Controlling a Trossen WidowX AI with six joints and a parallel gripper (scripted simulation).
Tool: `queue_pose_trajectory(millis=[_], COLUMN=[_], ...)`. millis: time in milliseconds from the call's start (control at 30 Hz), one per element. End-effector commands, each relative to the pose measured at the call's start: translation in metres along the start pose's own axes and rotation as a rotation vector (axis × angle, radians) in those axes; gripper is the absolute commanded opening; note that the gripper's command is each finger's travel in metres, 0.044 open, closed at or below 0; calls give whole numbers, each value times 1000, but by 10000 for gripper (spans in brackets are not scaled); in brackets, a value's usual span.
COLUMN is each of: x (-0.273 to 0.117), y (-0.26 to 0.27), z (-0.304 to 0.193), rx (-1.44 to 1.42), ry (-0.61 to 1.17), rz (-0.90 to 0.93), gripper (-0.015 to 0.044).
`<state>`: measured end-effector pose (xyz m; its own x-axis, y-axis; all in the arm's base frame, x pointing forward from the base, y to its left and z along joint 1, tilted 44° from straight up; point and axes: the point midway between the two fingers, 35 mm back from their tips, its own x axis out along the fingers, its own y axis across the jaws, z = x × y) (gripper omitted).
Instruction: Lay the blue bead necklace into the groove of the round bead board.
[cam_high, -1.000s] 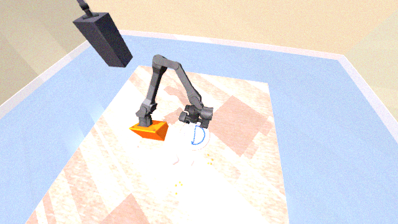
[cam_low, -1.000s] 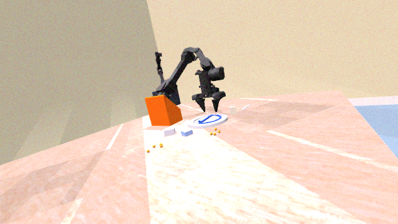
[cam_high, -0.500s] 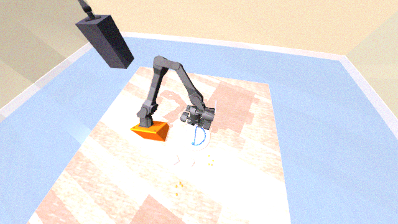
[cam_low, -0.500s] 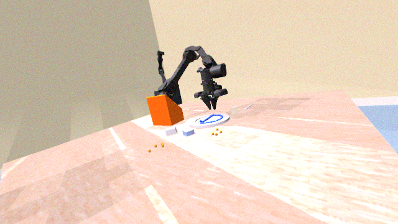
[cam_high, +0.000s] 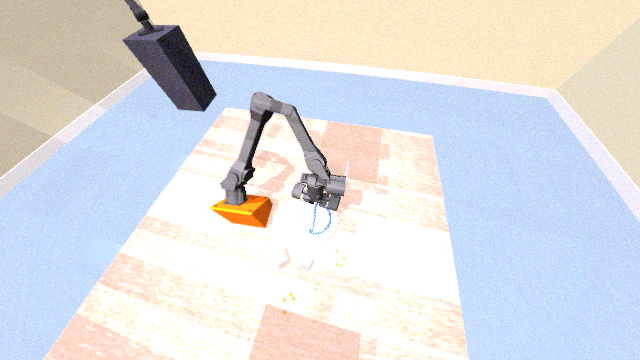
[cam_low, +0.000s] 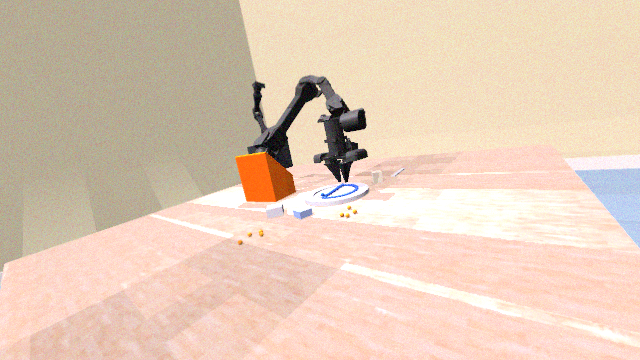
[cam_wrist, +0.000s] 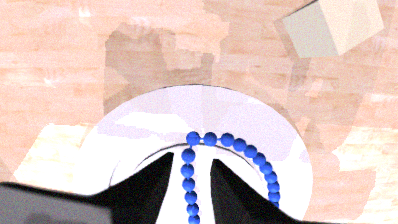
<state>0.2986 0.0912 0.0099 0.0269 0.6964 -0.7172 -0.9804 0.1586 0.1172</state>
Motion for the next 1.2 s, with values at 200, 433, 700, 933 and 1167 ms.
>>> queue_pose_trajectory(millis=[200,433,700,933,1167], x=[12,10,10,10,10], y=[3,1,1,1,1], z=[-1,0,0,0,0], rx=[13,4,4,4,4], ry=[-2,0,0,0,0], rz=[6,2,2,2,2], gripper=[120,0,0,0,0])
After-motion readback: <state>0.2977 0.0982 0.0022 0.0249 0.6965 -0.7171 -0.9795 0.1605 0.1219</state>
